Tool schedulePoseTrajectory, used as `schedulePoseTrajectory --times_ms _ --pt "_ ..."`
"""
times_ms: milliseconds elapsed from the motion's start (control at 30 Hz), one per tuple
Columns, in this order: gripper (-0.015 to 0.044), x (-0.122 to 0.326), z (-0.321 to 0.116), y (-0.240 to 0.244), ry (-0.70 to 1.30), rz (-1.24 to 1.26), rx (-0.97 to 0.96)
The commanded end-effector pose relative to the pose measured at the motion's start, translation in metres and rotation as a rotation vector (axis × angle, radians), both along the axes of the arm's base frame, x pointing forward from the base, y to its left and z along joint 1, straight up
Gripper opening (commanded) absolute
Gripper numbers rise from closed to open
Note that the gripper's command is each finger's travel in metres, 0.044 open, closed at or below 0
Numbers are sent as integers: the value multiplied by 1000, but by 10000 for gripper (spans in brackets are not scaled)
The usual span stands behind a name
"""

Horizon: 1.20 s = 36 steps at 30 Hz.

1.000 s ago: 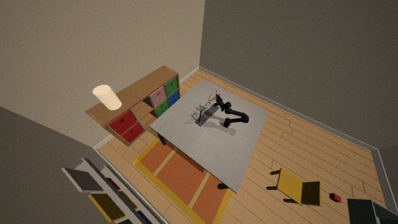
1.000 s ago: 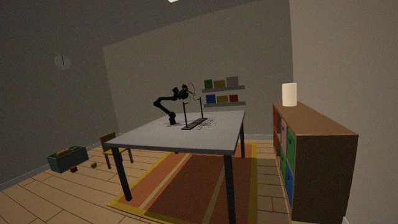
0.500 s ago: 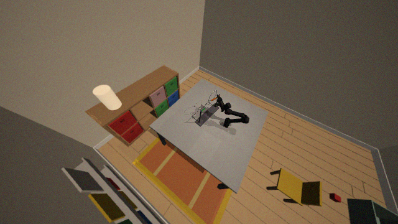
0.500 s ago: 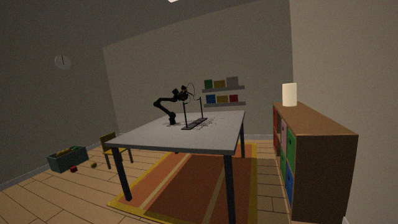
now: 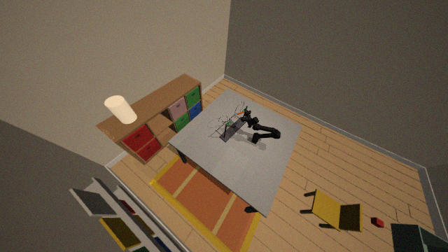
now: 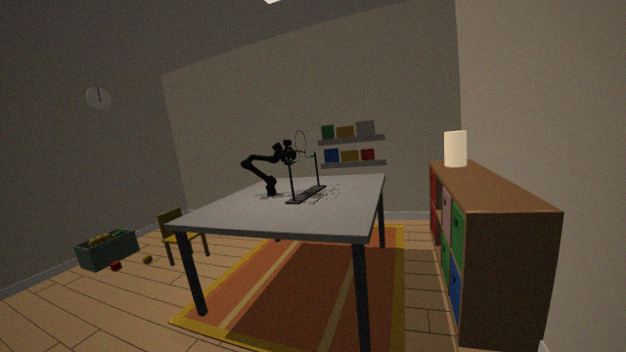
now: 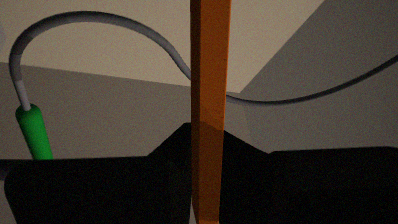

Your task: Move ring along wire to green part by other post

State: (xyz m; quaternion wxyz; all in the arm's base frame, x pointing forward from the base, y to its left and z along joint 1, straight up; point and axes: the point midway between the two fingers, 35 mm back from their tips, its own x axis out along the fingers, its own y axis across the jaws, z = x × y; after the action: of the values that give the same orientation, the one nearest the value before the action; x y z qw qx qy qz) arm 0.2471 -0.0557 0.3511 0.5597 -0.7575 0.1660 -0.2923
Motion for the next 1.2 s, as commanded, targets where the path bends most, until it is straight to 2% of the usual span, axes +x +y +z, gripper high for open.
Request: schedulePoseTrajectory --times_ms 0,567,1167 --pt "-150 -1 -13 -3 -15 -2 93" --pt "-150 0 -69 -1 -64 1 500" --pt "-150 4 -125 28 -117 5 950"
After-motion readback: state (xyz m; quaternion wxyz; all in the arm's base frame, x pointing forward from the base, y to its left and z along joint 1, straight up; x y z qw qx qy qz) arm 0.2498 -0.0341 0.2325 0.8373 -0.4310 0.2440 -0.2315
